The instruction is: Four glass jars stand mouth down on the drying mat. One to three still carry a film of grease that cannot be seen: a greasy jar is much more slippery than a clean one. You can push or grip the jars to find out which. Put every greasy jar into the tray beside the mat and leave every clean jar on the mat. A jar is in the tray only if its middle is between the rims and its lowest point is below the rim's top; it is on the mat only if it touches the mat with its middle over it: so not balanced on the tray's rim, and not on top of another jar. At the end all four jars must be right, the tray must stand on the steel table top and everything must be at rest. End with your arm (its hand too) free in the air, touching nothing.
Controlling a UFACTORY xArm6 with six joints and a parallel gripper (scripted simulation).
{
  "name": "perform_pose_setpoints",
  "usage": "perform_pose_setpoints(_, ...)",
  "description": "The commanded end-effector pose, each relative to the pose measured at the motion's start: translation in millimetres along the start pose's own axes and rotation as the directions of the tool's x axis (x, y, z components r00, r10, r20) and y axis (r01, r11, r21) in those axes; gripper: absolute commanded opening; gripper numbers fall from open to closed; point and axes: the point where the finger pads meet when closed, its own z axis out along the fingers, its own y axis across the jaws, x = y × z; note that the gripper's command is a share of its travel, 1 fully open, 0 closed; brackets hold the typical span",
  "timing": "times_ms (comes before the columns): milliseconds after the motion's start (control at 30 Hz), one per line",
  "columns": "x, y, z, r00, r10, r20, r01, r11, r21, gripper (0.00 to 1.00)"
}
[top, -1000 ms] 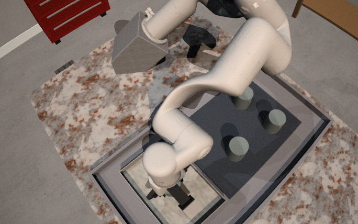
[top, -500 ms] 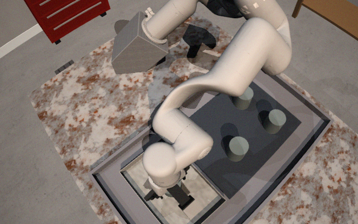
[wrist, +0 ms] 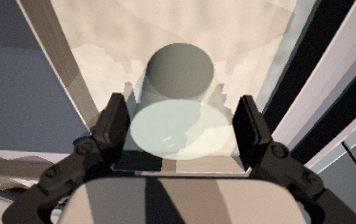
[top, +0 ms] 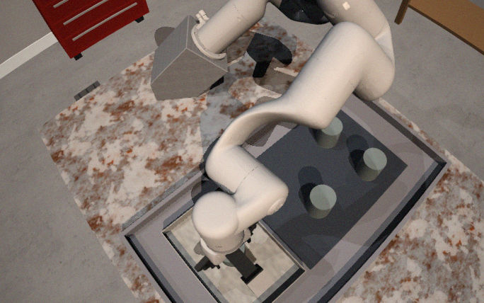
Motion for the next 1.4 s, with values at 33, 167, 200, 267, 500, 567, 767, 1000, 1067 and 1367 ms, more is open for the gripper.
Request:
perform_pose_setpoints(33,1,1,-17,1.0,-0.001,-0.003,0.001,1.0,-0.003,1.0)
perform_pose_setpoints(167,1,1,-33,1.0,-0.001,-0.003,0.001,1.0,-0.003,1.0)
perform_pose_setpoints(200,1,1,-37,1.0,-0.001,-0.003,0.001,1.0,-0.003,1.0)
perform_pose_setpoints(267,1,1,-45,1.0,-0.001,-0.003,0.001,1.0,-0.003,1.0)
perform_pose_setpoints(500,1,1,-64,1.0,-0.001,-0.003,0.001,1.0,-0.003,1.0)
perform_pose_setpoints(567,1,1,-72,1.0,-0.001,-0.003,0.001,1.0,-0.003,1.0)
perform_pose_setpoints(767,1,1,-95,1.0,-0.001,-0.003,0.001,1.0,-0.003,1.0)
perform_pose_setpoints(1000,1,1,-99,1.0,-0.001,-0.003,0.001,1.0,-0.003,1.0)
perform_pose_setpoints(1067,1,1,-99,1.0,-0.001,-0.003,0.001,1.0,-0.003,1.0)
perform_pose_setpoints(1367,0,-8,-99,1.0,-0.001,-0.003,0.001,1.0,-0.003,1.0)
